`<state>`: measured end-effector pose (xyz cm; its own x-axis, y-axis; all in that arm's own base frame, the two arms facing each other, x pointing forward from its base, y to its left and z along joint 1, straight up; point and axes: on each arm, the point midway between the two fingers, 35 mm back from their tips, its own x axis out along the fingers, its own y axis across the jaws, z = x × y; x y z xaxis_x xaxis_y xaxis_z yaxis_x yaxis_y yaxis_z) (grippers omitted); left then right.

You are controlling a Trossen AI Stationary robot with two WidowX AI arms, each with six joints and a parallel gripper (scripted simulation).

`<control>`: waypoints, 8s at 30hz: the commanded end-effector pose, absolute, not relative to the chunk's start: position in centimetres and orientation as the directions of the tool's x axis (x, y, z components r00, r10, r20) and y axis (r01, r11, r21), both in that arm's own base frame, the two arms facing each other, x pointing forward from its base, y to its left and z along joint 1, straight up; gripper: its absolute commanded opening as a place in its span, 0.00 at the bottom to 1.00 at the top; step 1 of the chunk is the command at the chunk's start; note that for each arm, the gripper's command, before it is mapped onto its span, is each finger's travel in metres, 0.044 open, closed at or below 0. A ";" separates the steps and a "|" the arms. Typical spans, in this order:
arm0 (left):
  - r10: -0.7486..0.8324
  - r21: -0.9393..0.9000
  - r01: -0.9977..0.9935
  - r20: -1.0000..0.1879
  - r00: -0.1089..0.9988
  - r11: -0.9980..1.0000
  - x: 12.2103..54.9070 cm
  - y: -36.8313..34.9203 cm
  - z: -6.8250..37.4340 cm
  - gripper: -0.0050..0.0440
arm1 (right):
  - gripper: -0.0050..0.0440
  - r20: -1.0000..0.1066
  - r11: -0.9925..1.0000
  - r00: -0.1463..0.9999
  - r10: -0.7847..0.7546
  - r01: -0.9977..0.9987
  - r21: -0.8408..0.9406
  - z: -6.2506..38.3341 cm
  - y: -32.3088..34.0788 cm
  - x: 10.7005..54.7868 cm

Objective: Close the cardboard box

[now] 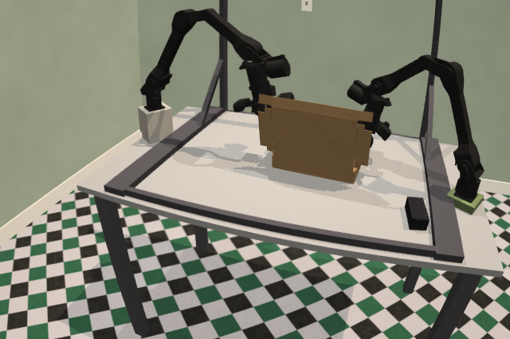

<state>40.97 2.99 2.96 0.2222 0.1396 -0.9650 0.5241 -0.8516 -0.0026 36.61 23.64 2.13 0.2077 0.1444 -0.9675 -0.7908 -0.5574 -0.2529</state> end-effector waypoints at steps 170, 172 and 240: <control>0.136 0.015 0.518 -0.958 0.252 -0.855 41.4 3.0 4.0 0.10 | 0.10 -0.954 -0.549 0.249 0.166 -0.781 -0.299 -2.5 26.6 45.4; 0.136 0.015 0.518 -0.958 0.252 -0.855 41.4 3.0 4.0 0.10 | 0.10 -0.954 -0.549 0.249 0.166 -0.781 -0.299 -2.8 26.6 45.4; 0.136 0.015 0.518 -0.958 0.252 -0.855 41.4 3.0 4.0 0.10 | 0.10 -0.991 -0.571 0.115 0.074 -0.810 -0.137 -3.6 28.1 46.3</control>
<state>40.99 3.01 2.99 0.2241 0.1393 -0.9646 0.5208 -0.8537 -0.0023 45.76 27.73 -4.32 0.0905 0.0611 -0.9940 -0.8146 -0.5697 -0.1092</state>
